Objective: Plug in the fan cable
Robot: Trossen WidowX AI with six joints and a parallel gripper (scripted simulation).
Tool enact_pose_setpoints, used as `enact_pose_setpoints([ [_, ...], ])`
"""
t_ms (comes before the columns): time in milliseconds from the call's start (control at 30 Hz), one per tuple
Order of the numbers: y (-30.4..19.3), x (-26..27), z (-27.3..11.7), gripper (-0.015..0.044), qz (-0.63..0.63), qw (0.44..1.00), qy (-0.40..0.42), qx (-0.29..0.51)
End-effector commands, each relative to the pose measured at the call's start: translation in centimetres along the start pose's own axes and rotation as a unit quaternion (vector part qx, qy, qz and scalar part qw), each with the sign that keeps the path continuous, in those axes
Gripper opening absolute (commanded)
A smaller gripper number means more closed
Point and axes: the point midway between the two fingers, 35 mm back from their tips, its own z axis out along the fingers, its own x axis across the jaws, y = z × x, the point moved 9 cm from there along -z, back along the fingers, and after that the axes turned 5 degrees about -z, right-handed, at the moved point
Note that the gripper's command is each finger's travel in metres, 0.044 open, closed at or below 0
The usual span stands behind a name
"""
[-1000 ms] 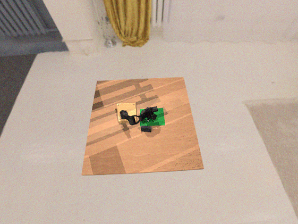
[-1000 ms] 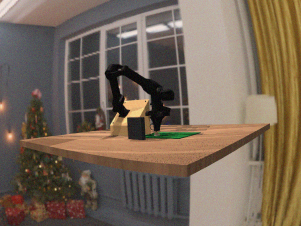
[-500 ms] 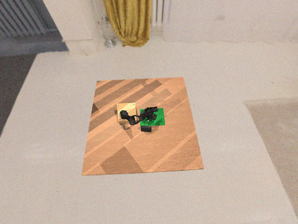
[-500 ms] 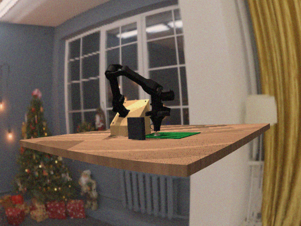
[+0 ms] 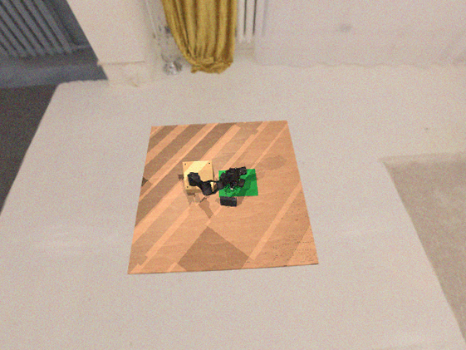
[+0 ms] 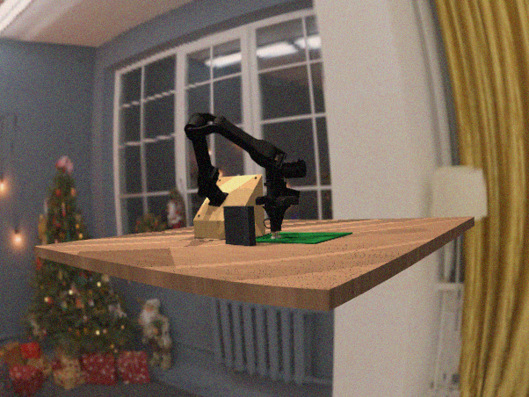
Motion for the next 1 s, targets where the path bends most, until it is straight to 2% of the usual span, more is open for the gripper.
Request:
enact_pose_setpoints([
  [0, 0.0, 0.0, 0.1, 0.0, -0.002, 1.0, -0.002, 0.002],
  [967, 0.0, 0.0, 1.4, 0.0, -0.002, 1.0, -0.002, 0.002],
])
